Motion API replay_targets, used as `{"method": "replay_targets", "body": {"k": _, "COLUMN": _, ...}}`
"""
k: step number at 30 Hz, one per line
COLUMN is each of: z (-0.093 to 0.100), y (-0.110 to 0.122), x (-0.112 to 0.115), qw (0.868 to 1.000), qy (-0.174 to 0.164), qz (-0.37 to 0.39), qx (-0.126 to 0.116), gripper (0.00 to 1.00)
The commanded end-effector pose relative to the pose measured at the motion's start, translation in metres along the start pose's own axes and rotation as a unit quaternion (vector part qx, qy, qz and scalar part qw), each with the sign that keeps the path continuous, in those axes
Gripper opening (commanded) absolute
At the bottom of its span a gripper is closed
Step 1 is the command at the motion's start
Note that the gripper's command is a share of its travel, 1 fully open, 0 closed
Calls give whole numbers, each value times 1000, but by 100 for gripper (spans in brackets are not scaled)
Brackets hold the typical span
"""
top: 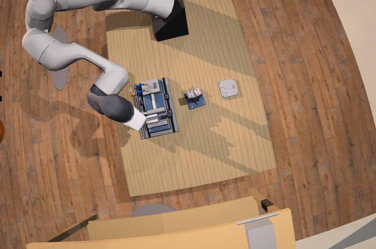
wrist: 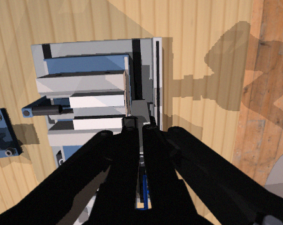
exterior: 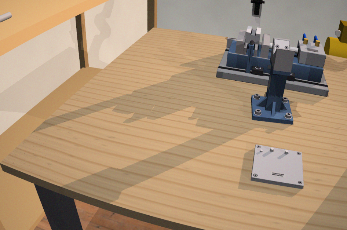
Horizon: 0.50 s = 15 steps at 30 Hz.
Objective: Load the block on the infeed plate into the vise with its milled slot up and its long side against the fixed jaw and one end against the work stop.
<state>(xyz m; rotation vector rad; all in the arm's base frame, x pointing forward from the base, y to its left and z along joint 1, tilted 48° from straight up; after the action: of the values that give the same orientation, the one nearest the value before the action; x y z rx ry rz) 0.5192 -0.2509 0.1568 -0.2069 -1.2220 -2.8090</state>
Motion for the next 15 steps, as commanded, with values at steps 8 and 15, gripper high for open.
{"method": "replay_targets", "body": {"k": 8, "z": -4, "y": 1, "x": 0, "qw": 1000, "qy": 0, "qz": -2, "qx": 0, "gripper": 0}}
{"method": "replay_targets", "body": {"k": 15, "z": -6, "y": 1, "x": 0, "qw": 1000, "qy": 0, "qz": -2, "qx": 0, "gripper": 0}}
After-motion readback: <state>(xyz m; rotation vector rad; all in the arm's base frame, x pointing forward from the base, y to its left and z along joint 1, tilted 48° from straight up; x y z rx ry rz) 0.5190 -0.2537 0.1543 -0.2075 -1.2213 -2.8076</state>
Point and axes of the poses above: the point where the finger pads meet when closed, its own z axis back along the fingers, its own y axis across the jaws, x = y × z, the point moved 3 cm from there along z, back along the fingers, and after that the axes turned 12 degrees about z, right-handed, at the moved point
